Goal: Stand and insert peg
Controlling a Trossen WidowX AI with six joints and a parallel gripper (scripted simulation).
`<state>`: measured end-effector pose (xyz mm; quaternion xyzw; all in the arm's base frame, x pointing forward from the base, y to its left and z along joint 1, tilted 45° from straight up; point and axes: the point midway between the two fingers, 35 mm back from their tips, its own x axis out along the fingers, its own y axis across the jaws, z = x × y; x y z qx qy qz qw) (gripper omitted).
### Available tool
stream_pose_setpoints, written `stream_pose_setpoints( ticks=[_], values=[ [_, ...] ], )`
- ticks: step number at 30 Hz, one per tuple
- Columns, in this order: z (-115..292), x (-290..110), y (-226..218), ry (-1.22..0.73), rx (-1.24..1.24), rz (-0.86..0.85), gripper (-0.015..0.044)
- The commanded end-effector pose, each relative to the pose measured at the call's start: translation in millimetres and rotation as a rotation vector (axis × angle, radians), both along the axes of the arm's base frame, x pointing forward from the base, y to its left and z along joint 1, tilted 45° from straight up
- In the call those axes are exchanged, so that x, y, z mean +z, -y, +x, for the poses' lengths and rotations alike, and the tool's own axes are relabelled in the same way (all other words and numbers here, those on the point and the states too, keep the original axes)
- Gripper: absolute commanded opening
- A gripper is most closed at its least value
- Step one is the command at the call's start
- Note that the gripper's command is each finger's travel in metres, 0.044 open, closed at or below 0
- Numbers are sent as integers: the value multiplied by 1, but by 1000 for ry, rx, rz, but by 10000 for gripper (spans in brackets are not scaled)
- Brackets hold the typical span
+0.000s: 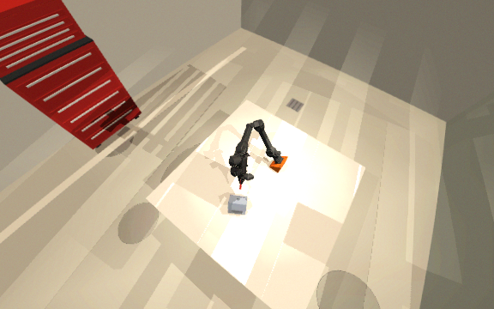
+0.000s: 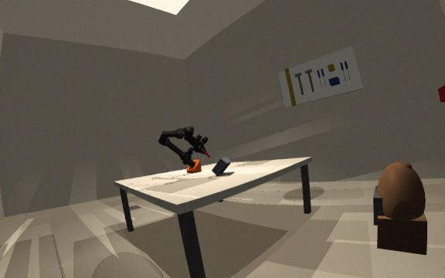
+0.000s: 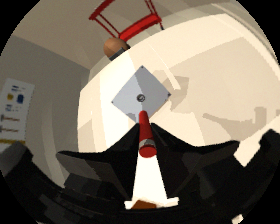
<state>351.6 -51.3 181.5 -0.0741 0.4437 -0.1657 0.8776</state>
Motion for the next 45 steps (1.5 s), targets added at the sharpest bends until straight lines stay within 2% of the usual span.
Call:
stream_pose_setpoints(
  ticks=[1,23,45],
  values=[
    [7,-6,1,-1,8,3,0],
    [35,-31,16,27,10,8,0],
    [44,-41,24,36,2,15,0]
  ],
)
